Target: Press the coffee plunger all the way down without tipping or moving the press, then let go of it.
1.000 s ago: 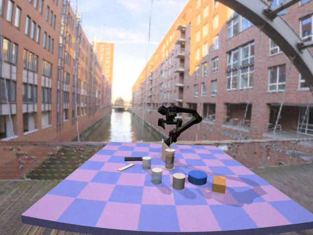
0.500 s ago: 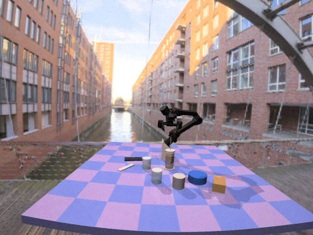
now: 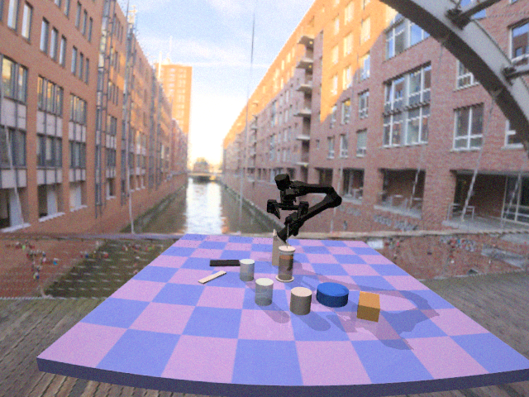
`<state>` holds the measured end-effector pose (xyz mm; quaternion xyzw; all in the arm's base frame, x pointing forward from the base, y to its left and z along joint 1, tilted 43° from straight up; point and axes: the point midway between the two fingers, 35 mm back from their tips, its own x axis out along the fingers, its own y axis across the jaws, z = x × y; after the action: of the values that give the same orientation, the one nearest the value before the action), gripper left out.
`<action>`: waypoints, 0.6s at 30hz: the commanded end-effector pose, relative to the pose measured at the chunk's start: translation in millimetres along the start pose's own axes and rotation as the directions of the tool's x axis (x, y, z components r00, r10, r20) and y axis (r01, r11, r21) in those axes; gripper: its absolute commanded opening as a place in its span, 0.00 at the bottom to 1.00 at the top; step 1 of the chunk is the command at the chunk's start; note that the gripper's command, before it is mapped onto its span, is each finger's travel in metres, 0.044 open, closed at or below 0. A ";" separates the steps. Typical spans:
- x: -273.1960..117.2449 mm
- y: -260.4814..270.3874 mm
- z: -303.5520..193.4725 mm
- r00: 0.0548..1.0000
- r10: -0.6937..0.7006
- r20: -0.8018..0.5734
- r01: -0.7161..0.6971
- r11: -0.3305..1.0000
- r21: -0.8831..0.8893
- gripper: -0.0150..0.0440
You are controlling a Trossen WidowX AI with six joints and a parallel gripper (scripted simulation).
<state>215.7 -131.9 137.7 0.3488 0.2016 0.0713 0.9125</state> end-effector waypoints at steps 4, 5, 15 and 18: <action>1.2 -0.5 -3.3 1.000 -0.002 -0.004 0.002 1.000 0.012 0.64; 1.2 -0.5 -3.3 1.000 -0.002 -0.004 0.002 1.000 0.012 0.60; 1.2 -0.5 -3.3 1.000 -0.002 -0.004 0.002 1.000 0.012 0.47; 1.4 -0.6 -3.5 1.000 -0.002 -0.004 0.002 1.000 0.012 0.47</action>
<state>215.8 -131.0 136.2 0.3501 0.2029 0.0707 0.9117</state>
